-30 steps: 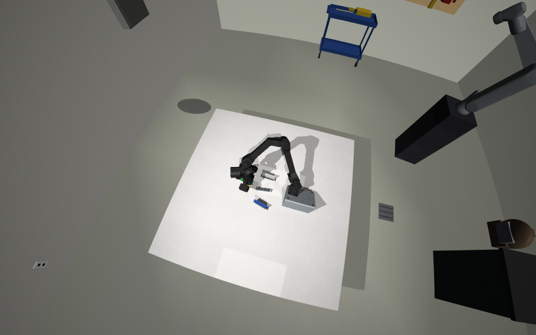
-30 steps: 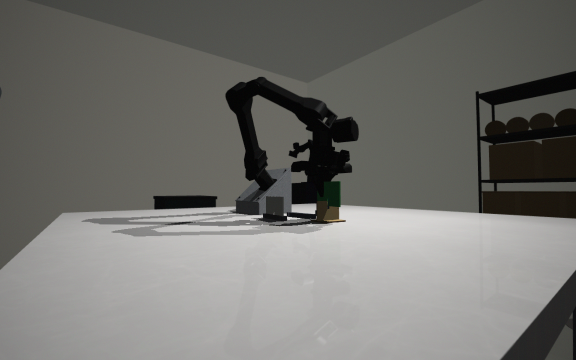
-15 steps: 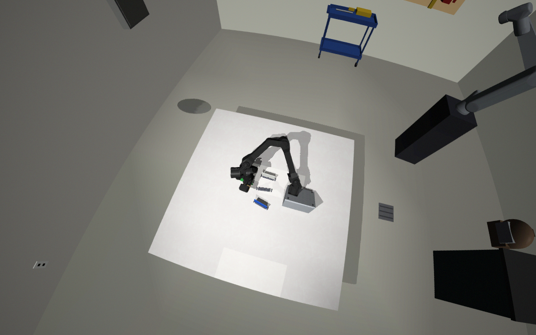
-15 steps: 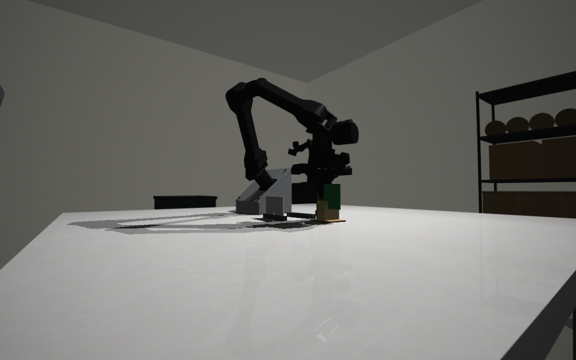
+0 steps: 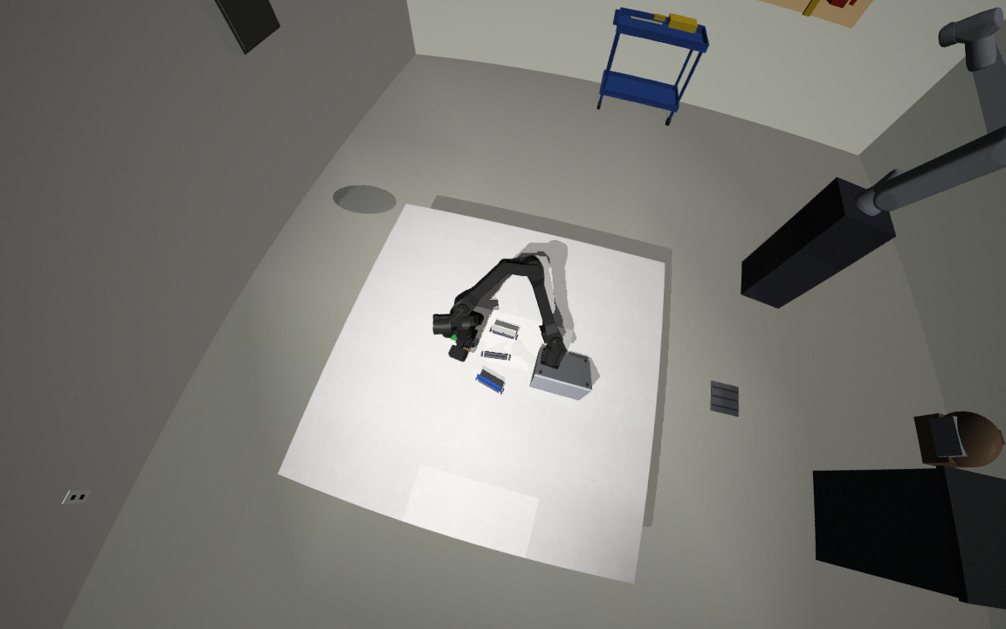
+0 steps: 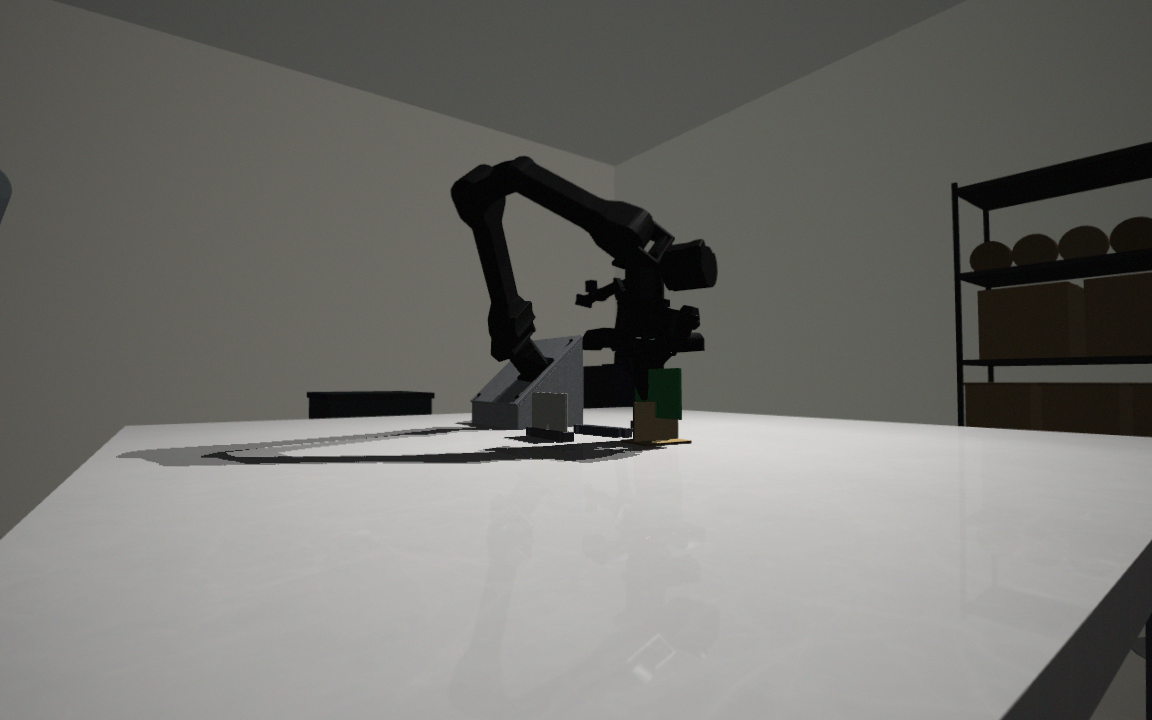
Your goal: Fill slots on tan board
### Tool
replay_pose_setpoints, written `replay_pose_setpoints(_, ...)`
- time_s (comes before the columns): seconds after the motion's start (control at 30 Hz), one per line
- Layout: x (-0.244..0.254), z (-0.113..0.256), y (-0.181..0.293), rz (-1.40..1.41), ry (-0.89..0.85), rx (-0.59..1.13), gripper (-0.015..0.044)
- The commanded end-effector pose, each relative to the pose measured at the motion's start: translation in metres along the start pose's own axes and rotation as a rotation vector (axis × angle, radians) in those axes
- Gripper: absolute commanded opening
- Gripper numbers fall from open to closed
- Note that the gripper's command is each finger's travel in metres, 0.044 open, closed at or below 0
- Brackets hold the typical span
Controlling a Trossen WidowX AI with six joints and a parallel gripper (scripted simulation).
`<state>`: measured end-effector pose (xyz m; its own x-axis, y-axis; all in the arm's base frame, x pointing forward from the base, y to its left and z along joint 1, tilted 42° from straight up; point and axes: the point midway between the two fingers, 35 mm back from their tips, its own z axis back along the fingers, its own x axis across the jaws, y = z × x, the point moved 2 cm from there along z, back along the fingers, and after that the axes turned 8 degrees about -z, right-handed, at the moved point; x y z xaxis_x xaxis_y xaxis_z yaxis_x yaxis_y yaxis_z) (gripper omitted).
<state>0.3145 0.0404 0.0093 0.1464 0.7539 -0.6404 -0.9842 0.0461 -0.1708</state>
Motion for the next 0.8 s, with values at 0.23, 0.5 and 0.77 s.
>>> replay_pose_setpoints(0.23, 0.0004, -0.003, 0.0027, 0.006, 0.005, 0.008, 0.0)
replay_pose_setpoints(0.5, -0.0001, -0.003, 0.0037, -0.009, 0.006, 0.008, 0.0)
replay_pose_setpoints(0.77, -0.0008, -0.003, 0.0024, -0.008, 0.006, 0.008, 0.0)
